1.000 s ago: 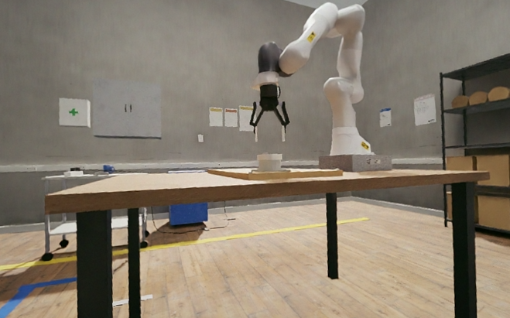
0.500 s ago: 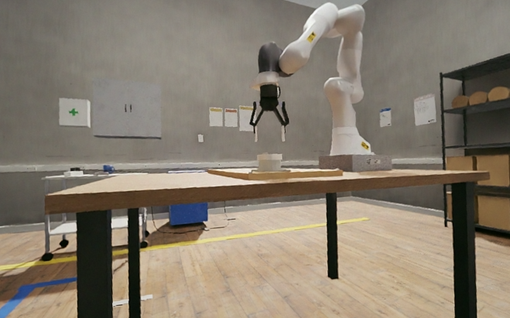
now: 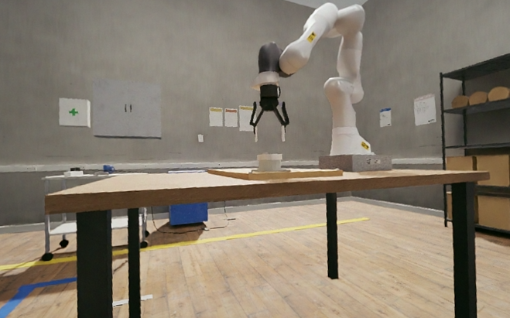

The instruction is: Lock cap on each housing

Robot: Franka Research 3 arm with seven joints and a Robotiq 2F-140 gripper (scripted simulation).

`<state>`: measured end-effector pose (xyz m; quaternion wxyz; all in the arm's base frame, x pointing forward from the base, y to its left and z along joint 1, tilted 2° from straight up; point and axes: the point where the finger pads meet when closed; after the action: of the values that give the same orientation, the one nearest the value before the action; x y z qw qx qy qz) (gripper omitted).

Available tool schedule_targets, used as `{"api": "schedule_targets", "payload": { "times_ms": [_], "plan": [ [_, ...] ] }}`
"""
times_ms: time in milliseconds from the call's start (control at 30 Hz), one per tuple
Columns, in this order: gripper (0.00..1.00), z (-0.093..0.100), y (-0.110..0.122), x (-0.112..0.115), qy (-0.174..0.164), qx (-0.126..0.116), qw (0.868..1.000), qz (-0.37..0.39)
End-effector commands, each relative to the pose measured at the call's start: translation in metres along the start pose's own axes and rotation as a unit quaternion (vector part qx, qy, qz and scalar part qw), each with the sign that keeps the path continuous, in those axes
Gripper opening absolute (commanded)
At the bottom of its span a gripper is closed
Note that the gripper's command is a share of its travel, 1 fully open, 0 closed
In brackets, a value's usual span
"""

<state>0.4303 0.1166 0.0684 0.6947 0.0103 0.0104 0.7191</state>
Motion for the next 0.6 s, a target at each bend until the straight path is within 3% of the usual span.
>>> {"api": "schedule_targets", "payload": {
  "times_ms": [0,567],
  "plan": [
    [0.78,-0.002,0.0,0.0,0.0,0.0,1.0,0.003],
    [0.78,-0.012,0.0,0.0,0.0,0.0,1.0,0.003]
  ]
}}
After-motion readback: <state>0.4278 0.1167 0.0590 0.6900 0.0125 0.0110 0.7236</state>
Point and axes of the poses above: the point where the finger pads meet when closed, its own z axis back along the fingers, its own y axis across the jaws, x = y × z, and after that the axes turned 10 degrees about z, right-handed
